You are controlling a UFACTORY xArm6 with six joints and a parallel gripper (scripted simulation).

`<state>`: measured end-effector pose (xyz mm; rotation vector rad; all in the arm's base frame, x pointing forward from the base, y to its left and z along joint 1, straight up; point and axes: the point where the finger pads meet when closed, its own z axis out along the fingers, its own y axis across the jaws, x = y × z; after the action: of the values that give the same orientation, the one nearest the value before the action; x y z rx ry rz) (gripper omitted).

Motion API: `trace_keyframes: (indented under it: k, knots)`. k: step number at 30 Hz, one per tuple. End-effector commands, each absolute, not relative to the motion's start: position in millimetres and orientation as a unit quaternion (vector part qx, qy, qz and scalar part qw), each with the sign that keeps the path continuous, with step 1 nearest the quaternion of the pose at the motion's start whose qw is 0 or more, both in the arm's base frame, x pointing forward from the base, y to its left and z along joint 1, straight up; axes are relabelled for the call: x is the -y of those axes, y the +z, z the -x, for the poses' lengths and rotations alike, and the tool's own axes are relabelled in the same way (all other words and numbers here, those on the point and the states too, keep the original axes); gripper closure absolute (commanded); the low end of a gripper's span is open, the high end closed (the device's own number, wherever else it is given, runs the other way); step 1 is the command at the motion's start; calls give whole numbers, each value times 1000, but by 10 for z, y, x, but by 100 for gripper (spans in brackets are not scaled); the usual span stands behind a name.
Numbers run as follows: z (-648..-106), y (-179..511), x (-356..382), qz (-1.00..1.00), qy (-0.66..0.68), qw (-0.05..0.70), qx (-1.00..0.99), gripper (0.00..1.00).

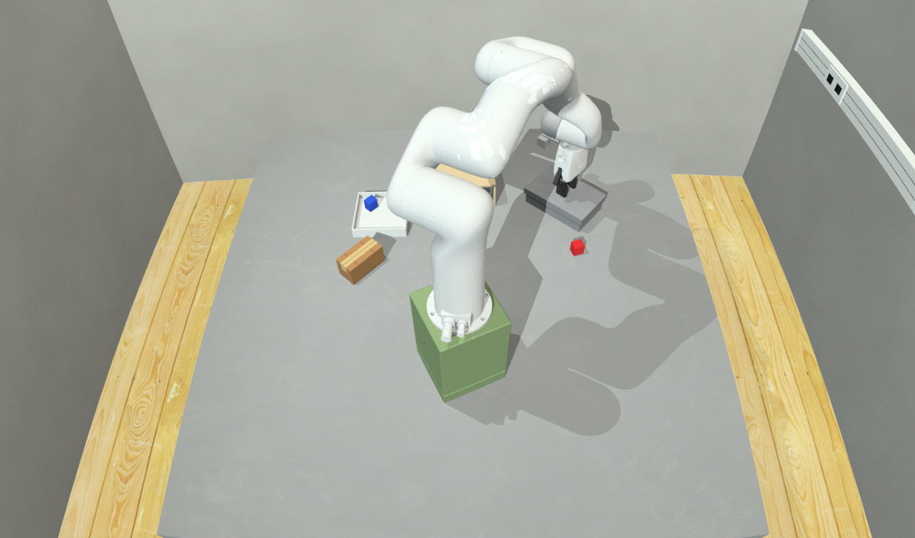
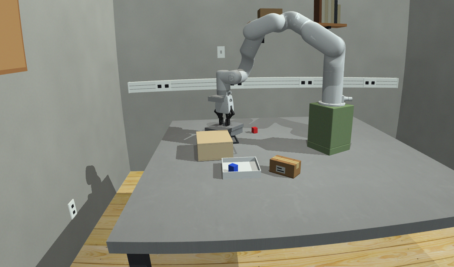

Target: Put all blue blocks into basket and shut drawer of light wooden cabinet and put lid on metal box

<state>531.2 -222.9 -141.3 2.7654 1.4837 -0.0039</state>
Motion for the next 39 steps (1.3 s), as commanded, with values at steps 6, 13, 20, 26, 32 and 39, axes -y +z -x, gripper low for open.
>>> trace_keyframes:
  k: [6, 13, 20, 26, 32, 39]
  knots:
    - [-5332, -1414, 2237, -881, 0, 4, -473, 56]
    - [-5332, -1414, 2237, -881, 0, 4, -473, 56]
    - [-5332, -1414, 2237, -881, 0, 4, -473, 56]
    - [-5332, -1414, 2237, -881, 0, 4, -473, 100]
    - [-5332, -1414, 2237, -881, 0, 4, -473, 100]
    - [-5332, -1414, 2237, -881, 0, 4, -473, 100]
